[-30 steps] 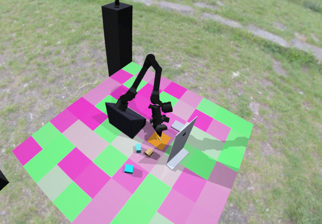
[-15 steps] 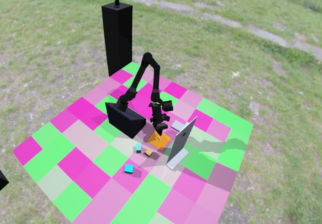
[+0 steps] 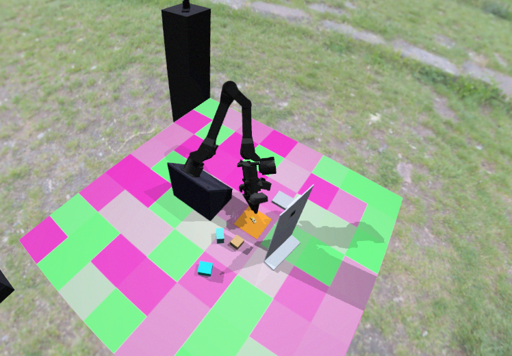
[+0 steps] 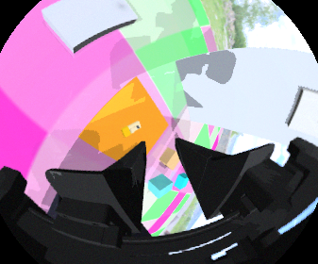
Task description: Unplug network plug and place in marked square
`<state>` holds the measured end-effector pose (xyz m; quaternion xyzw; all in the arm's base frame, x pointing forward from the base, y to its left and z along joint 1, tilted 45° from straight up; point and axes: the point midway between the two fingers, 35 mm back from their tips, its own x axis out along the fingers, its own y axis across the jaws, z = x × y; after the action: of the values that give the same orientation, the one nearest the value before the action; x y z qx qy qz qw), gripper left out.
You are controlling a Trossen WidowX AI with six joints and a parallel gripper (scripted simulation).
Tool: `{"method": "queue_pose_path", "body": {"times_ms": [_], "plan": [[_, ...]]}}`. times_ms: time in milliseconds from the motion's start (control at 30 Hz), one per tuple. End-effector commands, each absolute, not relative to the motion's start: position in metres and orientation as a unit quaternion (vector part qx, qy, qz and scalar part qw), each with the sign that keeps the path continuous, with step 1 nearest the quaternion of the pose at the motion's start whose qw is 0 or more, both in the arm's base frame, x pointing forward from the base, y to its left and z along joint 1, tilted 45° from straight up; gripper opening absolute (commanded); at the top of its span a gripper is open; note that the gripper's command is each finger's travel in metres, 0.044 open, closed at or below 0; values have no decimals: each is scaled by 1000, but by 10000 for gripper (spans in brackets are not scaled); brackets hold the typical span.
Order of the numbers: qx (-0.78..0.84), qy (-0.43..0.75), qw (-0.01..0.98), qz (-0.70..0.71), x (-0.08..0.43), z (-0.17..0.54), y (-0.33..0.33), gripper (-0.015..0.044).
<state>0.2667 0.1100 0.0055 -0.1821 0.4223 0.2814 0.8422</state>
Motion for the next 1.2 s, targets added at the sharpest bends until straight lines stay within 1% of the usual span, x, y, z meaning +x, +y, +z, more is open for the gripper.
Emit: {"method": "queue_pose_path", "body": {"times_ms": [0,1167], "plan": [[-182,421,842,284,267,9,108,156],[-182,420,843,283,261,40,79,156]]}}
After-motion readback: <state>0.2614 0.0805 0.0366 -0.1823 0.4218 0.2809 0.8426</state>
